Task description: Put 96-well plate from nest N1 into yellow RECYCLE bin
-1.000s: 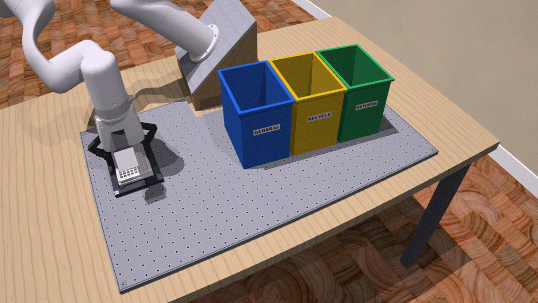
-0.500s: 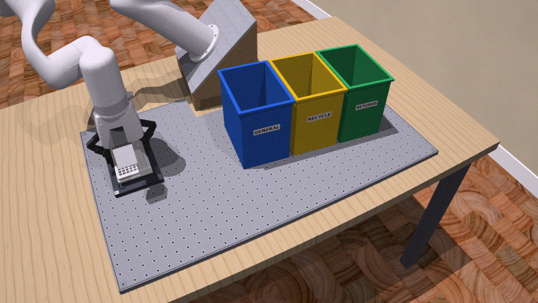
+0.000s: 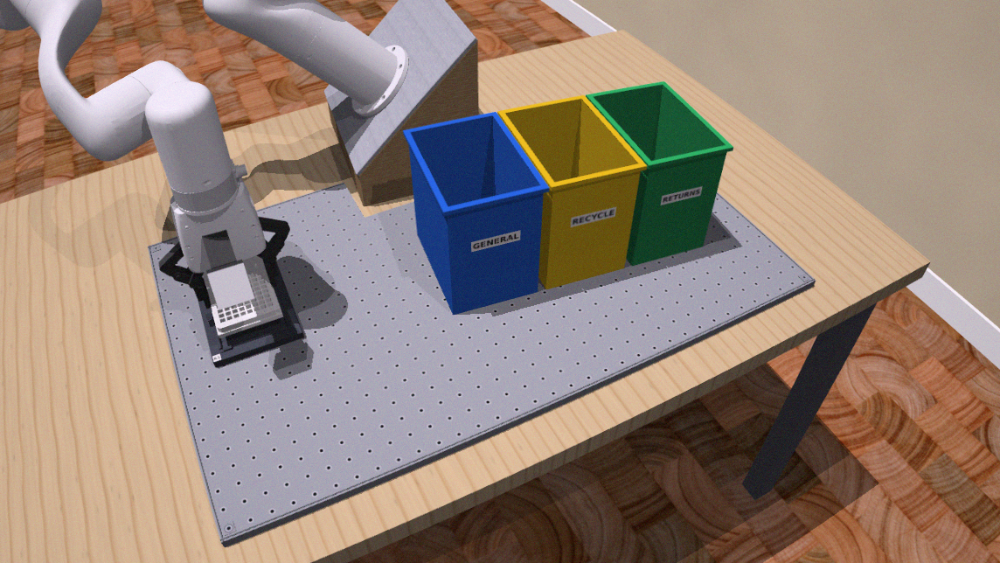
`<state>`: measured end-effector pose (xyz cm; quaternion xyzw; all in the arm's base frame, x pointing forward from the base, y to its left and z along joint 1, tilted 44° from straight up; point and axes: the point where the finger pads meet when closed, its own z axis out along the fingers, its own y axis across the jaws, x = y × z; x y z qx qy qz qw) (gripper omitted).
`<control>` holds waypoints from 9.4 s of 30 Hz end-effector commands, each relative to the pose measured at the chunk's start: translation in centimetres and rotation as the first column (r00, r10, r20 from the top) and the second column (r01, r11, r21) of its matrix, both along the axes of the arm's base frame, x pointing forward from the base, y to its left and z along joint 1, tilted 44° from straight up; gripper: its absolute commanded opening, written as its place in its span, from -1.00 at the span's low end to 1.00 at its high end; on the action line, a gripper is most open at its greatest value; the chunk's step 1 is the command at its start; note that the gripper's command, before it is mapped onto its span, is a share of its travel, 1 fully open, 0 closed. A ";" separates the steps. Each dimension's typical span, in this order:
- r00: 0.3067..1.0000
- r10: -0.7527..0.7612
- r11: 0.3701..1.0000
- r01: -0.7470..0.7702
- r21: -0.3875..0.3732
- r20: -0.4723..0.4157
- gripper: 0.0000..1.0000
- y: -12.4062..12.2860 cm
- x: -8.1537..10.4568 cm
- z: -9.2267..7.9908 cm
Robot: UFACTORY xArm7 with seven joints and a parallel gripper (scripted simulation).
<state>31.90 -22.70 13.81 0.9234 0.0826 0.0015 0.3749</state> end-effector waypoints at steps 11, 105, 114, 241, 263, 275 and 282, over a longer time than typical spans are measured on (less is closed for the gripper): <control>1.000 0.002 1.000 -0.002 0.000 0.002 -1.00 1.1 0.0 1.1; 1.000 0.002 1.000 -0.002 0.000 0.002 -1.00 10.6 -0.9 11.0; 1.000 0.002 1.000 -0.002 0.000 0.002 -1.00 11.6 -1.0 12.1; 0.995 -0.067 0.998 0.066 0.011 0.068 -1.00 33.4 -1.6 -5.3; 0.995 -0.067 0.998 0.066 0.012 0.068 -1.00 38.1 -1.7 -10.0; 0.995 -0.067 0.998 0.066 0.012 0.068 -1.00 40.5 -1.8 -12.4; 0.995 -0.067 0.998 0.067 0.012 0.068 -1.00 42.1 -1.8 -14.1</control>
